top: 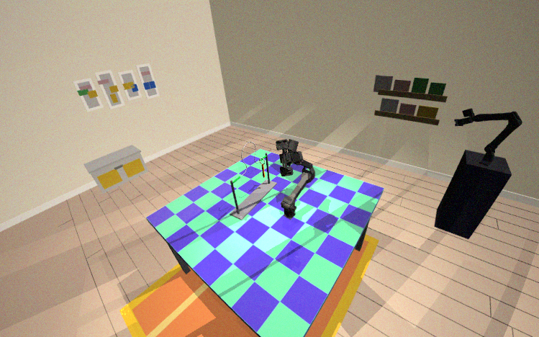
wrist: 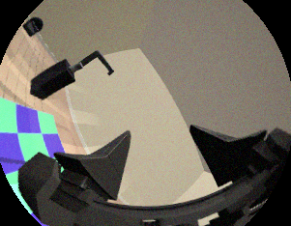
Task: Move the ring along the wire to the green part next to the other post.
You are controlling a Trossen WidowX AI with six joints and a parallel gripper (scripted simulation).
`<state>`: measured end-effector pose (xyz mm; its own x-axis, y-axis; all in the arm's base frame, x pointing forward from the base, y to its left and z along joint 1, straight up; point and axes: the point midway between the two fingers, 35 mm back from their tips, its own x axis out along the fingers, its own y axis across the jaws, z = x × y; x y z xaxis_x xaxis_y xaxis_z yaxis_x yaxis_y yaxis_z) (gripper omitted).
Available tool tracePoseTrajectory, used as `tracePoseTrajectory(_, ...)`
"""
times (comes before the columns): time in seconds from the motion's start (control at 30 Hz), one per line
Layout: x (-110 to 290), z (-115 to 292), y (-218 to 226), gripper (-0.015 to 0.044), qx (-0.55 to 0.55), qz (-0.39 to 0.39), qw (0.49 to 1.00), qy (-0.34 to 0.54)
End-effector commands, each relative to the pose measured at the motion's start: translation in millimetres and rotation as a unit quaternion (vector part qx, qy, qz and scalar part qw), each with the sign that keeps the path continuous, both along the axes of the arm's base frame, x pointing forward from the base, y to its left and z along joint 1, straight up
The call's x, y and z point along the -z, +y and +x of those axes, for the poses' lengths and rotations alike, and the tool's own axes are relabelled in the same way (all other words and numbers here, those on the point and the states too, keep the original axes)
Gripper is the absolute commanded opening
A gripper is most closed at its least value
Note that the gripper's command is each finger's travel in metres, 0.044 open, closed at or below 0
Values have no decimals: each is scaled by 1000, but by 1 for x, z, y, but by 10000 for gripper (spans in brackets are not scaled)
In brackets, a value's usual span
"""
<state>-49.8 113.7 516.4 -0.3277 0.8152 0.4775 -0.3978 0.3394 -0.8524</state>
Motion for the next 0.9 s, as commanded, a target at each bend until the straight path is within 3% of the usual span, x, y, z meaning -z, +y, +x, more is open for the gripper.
tracePoseTrajectory(0.0,0,0,0,374,1,0,1000,0)
tracePoseTrajectory(0.27,-1,25,23,164,90,0,996,-1)
tracePoseTrajectory(0.87,3,133,52,160,355,1,935,-5)
